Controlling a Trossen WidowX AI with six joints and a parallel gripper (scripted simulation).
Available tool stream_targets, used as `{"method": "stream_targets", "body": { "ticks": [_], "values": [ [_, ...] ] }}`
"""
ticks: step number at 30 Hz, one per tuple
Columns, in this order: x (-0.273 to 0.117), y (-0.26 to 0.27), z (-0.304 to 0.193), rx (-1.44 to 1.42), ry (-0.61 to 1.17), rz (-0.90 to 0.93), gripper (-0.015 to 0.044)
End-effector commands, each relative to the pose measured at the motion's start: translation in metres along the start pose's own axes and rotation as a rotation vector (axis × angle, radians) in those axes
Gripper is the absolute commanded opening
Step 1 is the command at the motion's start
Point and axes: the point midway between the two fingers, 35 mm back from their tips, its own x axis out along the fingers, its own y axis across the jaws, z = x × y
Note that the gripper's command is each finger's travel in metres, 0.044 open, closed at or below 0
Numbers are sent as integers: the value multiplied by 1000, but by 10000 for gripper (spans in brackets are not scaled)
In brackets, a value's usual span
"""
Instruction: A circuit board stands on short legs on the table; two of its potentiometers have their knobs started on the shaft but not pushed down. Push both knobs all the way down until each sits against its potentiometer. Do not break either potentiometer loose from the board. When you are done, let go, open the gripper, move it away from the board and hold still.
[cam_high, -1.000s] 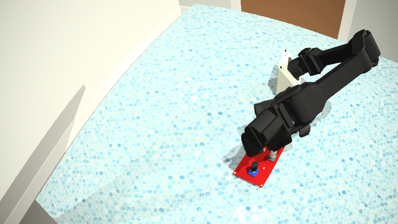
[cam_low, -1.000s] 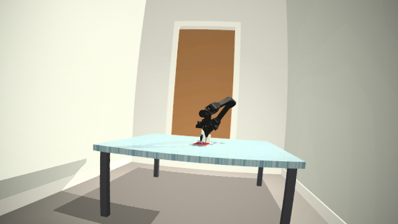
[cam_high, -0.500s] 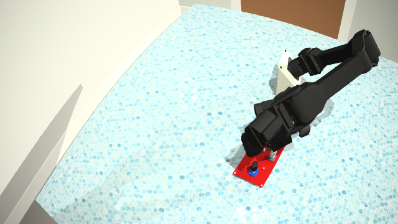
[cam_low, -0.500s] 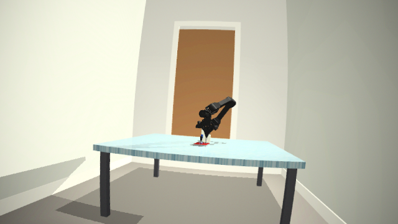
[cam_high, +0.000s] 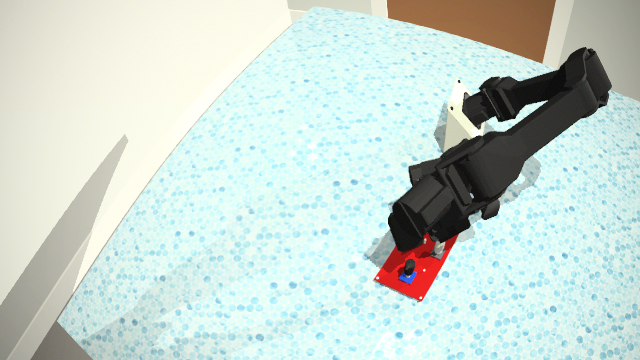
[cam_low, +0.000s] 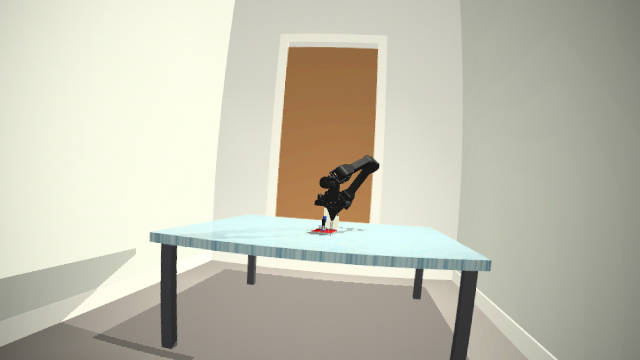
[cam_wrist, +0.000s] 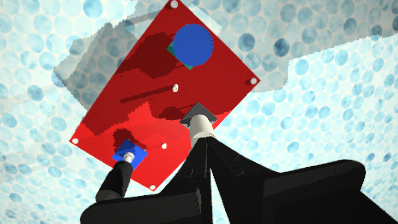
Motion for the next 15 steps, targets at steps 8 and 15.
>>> {"method": "stream_targets", "body": {
  "ticks": [8,15],
  "values": [
    [-7,0,0,1,2,-1,79],
    [-8,2,2,-13,-5,9,157]
  ]
}}
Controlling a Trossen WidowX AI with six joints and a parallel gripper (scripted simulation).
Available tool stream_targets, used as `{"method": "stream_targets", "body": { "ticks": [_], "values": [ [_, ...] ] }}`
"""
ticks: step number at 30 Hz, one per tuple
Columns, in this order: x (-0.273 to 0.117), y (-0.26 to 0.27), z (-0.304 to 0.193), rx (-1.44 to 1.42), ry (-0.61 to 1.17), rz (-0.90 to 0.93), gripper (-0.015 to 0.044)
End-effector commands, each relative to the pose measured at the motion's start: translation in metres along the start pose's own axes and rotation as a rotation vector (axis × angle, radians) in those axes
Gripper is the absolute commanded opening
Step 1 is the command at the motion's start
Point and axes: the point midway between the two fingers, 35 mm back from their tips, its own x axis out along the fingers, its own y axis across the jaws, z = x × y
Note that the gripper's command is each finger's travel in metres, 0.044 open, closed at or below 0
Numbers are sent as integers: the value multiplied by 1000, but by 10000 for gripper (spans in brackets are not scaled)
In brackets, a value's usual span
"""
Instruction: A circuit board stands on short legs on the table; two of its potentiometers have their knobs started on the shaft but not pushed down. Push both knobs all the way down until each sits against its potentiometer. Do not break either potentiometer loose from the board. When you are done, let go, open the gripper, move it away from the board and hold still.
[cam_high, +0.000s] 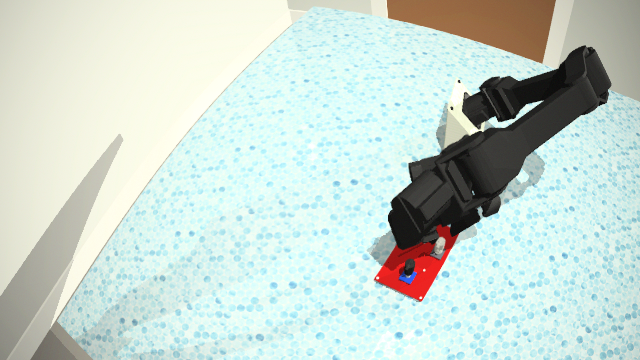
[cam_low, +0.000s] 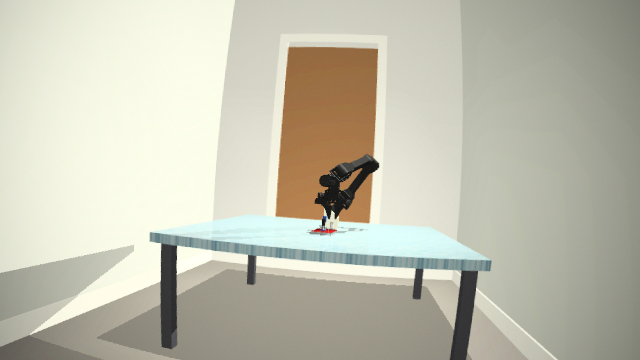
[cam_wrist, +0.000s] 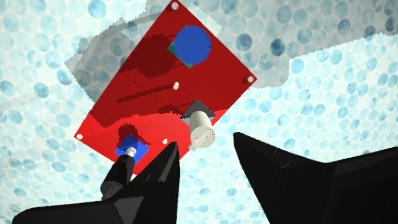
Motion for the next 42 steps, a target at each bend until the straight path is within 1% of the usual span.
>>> {"method": "stream_targets", "body": {
  "ticks": [1,6,42],
  "values": [
    [-2,4,4,-28,-15,21,131],
    [-8,12,8,-152,-36,45,0],
    [-38,53,-18,-1387,-23,8,0]
  ]
}}
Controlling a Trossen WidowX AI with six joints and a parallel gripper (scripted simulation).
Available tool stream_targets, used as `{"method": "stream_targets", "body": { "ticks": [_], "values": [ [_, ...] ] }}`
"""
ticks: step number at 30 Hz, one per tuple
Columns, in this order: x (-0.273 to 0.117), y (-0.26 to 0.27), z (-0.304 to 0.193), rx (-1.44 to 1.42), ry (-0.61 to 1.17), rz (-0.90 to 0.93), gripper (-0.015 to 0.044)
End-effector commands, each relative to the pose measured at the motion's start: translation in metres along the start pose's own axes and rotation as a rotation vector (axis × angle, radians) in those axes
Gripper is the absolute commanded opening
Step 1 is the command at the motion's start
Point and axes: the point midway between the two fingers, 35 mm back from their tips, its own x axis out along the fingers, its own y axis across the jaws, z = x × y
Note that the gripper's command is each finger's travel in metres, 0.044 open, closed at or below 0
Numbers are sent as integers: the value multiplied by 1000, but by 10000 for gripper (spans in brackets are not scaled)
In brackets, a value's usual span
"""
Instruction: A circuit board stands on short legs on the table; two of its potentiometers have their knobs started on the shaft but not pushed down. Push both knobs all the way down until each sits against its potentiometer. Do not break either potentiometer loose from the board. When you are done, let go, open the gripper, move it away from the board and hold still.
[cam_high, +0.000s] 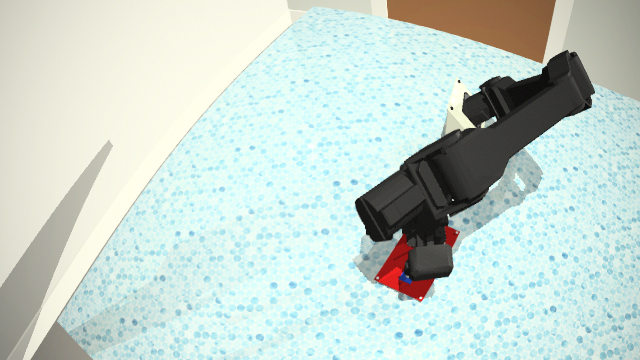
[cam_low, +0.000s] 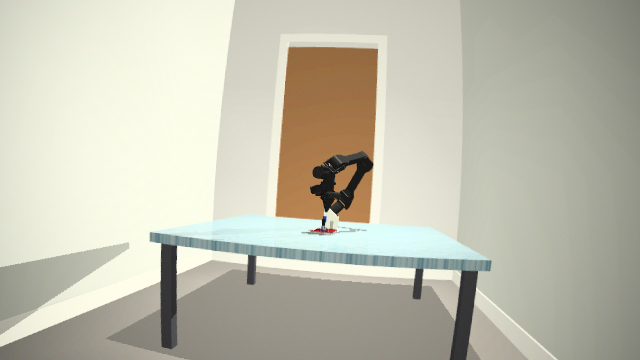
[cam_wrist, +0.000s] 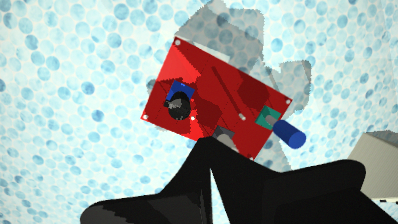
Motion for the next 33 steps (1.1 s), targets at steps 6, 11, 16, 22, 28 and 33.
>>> {"method": "stream_targets", "body": {
  "ticks": [6,11,16,22,28,33],
  "values": [
    [-7,8,8,-281,8,8,0],
    [-10,11,12,-453,11,12,0],
    [-14,14,16,-602,13,16,0],
    [4,15,16,-608,14,17,0],
    [7,15,16,-608,14,17,0],
    [13,15,15,-608,14,17,0]
  ]
}}
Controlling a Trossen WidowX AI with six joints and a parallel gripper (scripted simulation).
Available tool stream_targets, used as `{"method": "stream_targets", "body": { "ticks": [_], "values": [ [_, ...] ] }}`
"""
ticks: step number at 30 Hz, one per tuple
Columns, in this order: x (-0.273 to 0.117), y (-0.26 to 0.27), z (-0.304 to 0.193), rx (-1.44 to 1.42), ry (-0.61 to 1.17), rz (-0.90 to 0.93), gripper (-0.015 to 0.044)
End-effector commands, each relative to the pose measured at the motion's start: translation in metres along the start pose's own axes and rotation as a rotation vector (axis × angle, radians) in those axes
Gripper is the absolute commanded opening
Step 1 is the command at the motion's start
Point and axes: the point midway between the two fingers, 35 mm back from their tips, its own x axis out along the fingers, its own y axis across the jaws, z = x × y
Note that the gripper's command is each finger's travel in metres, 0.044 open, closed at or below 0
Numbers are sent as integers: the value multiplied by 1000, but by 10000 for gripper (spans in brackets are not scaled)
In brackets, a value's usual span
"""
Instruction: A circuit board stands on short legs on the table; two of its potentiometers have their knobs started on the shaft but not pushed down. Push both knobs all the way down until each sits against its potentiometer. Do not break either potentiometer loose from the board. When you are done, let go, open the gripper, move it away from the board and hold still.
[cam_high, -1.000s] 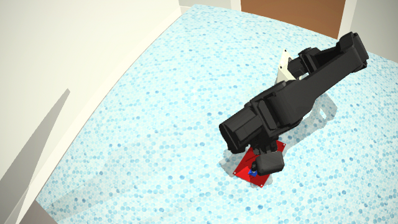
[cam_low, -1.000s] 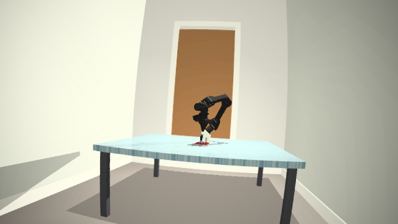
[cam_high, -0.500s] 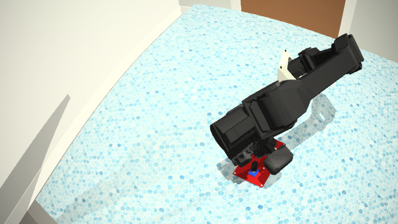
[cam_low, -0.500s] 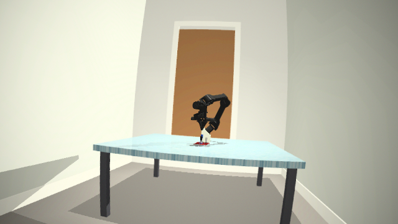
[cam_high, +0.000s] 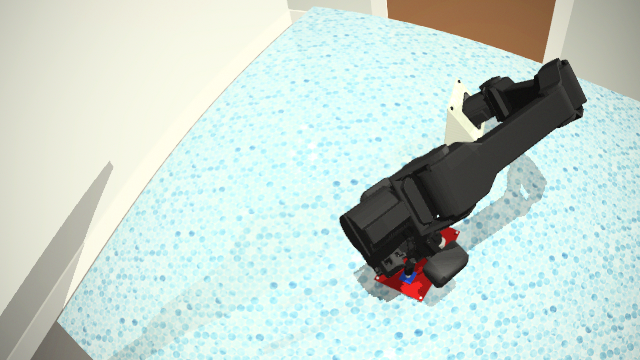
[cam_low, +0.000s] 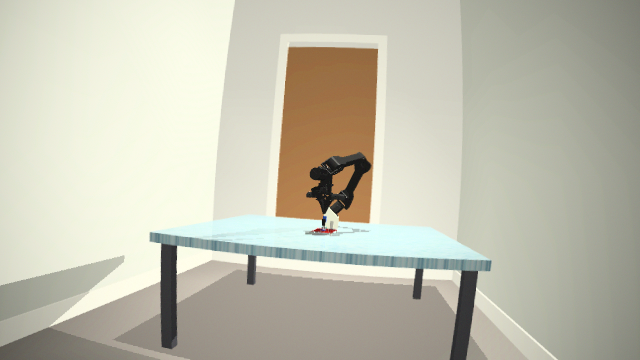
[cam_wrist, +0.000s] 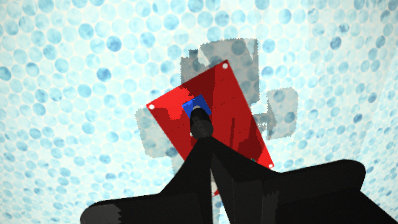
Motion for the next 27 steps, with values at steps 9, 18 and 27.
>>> {"method": "stream_targets", "body": {
  "ticks": [9,18,27],
  "values": [
    [19,0,-2,5,7,3,0],
    [18,0,-2,5,7,3,0],
    [21,0,-2,5,7,3,0]
  ]
}}
